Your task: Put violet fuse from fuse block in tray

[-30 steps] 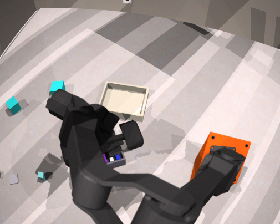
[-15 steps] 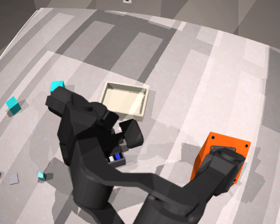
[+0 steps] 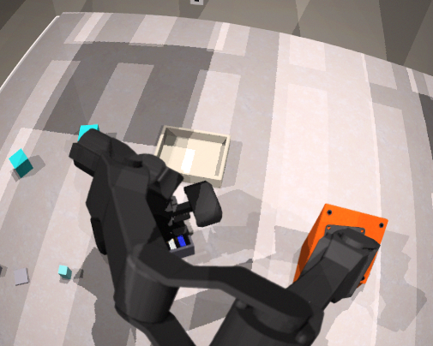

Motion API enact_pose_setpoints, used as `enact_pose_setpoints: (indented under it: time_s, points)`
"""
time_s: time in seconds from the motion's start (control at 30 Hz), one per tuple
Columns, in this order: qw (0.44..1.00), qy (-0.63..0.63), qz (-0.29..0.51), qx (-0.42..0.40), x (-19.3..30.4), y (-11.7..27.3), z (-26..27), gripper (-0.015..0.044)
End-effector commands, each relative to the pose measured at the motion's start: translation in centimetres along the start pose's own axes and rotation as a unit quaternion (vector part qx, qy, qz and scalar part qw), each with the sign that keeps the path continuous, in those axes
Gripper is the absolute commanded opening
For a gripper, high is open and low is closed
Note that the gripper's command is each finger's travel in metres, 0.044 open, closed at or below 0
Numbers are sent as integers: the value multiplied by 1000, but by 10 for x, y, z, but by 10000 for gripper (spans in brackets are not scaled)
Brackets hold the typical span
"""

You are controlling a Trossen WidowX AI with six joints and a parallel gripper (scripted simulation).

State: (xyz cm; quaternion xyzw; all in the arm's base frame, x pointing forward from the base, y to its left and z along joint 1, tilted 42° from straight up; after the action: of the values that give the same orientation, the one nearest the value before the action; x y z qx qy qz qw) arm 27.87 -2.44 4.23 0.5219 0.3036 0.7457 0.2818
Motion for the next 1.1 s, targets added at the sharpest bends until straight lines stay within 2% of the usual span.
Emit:
enact_pose_setpoints:
  time_s: [0.0,1.07]
  points:
    - [1000,1,-1,0,0,2,0,0]
    - [1000,1,0,0,0,18,0,0]
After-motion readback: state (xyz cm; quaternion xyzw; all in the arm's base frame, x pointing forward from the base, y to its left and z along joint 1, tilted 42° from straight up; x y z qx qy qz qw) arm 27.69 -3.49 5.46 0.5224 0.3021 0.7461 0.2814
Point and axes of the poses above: the point midway between the two fingers, 35 mm back from their tips, its own y axis back along the fingers, its own z axis across the jaws, x = y × z, the point moved 6 cm from there along y, back along the fingers, and after that the axes turned 14 degrees about -y, right-handed, at the moved point
